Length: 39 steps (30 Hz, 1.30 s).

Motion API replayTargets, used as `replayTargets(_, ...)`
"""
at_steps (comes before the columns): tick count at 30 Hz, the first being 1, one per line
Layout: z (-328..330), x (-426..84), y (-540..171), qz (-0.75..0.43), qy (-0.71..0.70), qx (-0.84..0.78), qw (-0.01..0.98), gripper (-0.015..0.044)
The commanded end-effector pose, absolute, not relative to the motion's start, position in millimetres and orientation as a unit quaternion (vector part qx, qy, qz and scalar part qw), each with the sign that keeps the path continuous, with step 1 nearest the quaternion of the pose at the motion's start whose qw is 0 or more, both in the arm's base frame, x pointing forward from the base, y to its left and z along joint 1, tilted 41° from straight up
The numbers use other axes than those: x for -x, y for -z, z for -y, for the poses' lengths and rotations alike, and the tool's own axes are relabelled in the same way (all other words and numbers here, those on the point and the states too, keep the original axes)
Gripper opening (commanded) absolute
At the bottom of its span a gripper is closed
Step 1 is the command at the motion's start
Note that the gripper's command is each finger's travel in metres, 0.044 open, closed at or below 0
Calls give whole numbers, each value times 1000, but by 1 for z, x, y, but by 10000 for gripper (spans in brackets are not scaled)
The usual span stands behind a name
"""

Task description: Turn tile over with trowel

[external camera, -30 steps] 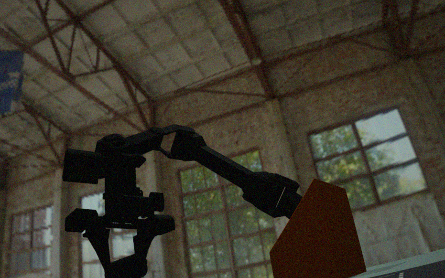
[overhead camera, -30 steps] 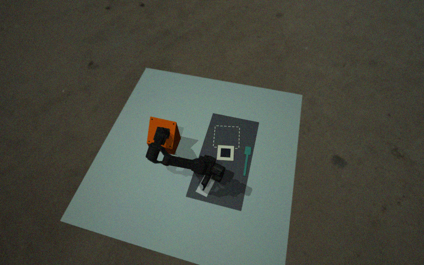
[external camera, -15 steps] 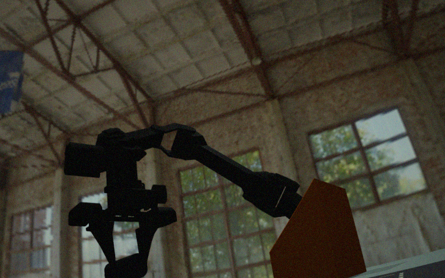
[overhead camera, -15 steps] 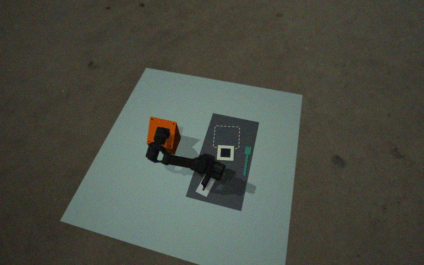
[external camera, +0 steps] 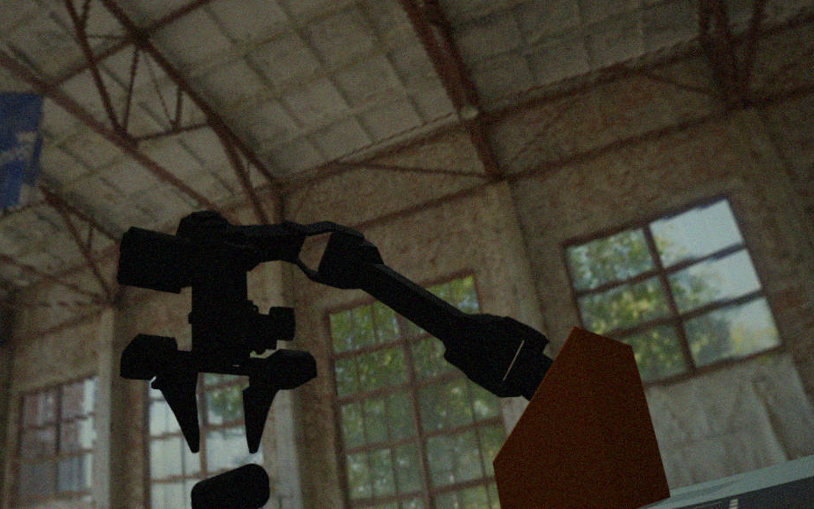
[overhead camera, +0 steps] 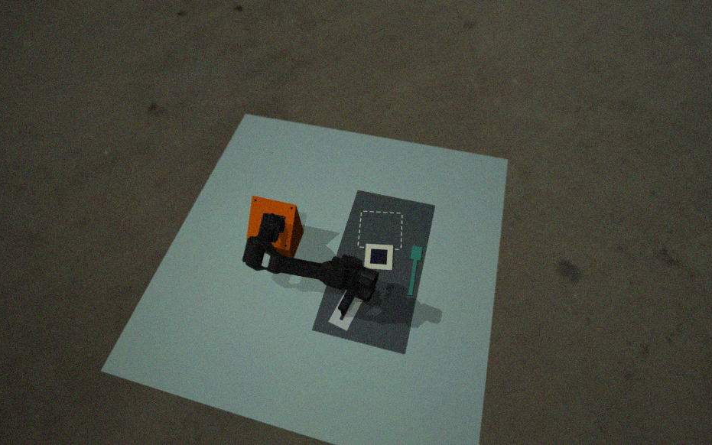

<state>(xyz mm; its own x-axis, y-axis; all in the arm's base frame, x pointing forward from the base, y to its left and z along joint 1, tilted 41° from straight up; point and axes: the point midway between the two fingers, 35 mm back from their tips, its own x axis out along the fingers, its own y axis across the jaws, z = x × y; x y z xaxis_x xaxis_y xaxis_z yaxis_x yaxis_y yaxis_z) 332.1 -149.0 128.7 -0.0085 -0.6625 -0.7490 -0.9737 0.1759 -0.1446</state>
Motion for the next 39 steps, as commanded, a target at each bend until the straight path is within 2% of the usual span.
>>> replayTargets(1,149,-334,-127,-678,-211,602,364,270)
replayTargets(30,178,-333,-95,-679,-211,602,364,270)
replayTargets(35,178,-333,-95,-679,-211,602,364,139)
replayTargets(39,178,-333,-95,-679,-211,602,364,130)
